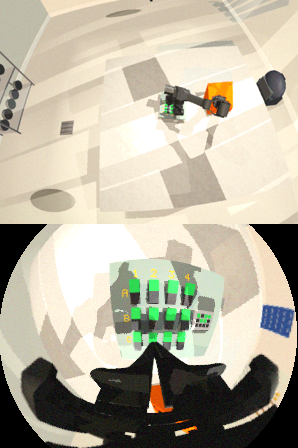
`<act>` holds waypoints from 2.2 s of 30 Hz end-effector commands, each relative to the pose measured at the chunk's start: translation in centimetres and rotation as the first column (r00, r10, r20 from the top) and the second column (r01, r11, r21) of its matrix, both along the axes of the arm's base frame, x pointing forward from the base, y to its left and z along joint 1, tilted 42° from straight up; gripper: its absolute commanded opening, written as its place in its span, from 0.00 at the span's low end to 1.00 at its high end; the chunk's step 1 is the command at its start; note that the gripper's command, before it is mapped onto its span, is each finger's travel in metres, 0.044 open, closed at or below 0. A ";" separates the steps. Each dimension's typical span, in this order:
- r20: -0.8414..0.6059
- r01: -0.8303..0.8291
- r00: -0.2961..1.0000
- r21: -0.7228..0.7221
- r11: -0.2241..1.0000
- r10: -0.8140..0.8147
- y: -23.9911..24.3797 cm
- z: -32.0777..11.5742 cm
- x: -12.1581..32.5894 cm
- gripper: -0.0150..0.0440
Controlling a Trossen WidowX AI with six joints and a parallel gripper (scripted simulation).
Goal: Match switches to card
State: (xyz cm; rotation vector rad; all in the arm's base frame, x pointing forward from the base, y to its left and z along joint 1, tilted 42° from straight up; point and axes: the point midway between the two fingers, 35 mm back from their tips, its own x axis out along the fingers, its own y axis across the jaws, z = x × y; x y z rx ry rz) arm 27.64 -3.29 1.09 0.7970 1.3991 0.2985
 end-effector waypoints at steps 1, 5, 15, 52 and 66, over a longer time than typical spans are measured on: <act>-0.004 0.003 1.000 0.006 1.000 -0.003 0.3 -0.4 0.0 0.25; -0.004 0.003 1.000 0.007 1.000 -0.003 0.7 -0.8 0.1 0.25; -0.004 0.003 1.000 0.007 1.000 -0.003 1.1 -1.3 0.3 0.25; -0.004 0.003 1.000 0.007 1.000 -0.003 1.3 -1.6 0.3 0.25; -0.004 0.003 1.000 0.007 1.000 -0.003 1.5 -1.7 0.4 0.25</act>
